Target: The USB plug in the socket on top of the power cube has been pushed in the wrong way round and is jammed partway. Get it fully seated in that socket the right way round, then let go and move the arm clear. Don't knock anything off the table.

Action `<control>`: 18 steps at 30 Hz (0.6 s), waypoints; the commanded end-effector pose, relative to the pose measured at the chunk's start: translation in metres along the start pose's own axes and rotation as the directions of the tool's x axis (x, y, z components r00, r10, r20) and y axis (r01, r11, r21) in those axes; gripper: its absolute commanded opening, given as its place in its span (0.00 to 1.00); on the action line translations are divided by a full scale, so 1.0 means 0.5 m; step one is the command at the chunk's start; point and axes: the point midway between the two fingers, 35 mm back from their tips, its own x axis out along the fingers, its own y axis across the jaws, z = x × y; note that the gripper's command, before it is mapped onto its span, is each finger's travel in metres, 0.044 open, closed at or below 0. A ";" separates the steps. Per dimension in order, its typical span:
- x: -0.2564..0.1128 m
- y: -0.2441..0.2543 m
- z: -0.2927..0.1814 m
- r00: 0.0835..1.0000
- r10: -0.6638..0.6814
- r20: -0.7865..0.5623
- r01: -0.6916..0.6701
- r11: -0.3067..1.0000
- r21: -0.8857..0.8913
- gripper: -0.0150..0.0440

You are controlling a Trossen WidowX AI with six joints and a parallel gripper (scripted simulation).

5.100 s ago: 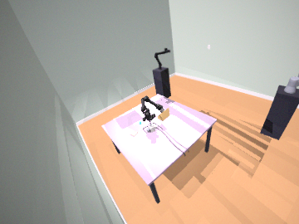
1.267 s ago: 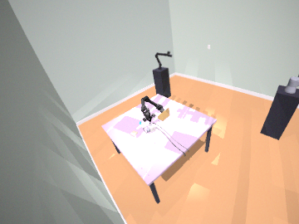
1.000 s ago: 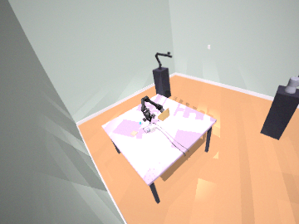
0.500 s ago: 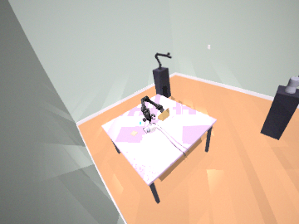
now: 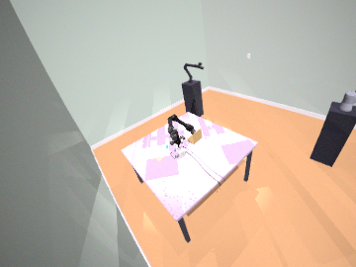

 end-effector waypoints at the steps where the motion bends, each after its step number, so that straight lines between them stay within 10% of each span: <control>1: 0.003 -0.003 0.000 1.000 -0.004 -0.003 0.004 1.000 -0.005 0.25; 18: 0.007 -0.003 -0.002 1.000 -0.004 -0.015 0.004 1.000 -0.002 0.25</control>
